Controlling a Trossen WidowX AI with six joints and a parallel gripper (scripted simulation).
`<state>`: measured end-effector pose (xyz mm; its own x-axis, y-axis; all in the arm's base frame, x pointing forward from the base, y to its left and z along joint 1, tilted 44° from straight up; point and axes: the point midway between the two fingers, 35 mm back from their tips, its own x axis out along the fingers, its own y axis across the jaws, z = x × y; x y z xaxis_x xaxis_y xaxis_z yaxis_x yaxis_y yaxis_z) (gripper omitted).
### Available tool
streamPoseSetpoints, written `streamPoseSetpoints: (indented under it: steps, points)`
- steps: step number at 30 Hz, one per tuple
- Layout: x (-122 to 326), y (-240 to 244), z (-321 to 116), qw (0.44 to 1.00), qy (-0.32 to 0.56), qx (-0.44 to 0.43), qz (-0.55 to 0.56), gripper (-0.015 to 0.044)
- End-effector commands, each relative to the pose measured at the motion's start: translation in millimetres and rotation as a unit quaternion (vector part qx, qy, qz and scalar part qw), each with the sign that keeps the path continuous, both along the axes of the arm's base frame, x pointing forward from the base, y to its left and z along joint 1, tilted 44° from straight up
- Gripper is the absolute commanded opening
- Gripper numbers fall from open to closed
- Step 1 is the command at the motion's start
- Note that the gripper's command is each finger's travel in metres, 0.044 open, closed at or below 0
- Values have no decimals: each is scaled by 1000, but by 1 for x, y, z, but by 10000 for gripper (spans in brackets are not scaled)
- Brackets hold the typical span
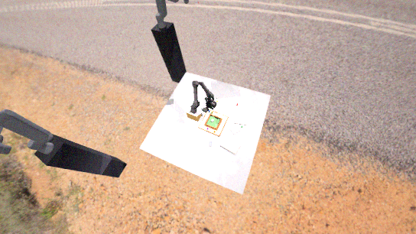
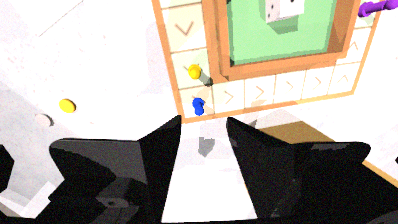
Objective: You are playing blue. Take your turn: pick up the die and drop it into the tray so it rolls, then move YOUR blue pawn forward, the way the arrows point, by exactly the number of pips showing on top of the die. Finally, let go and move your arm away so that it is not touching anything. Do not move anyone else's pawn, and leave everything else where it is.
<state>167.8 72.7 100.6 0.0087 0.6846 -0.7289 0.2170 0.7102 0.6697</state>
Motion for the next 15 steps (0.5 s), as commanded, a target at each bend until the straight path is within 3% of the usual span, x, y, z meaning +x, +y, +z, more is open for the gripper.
streamPoseSetpoints:
  steps: [1,15]
  points:
    - [-7,4,0,999,-25,5,25,200]
    - [-8,14,-11,999,-25,5,25,200]
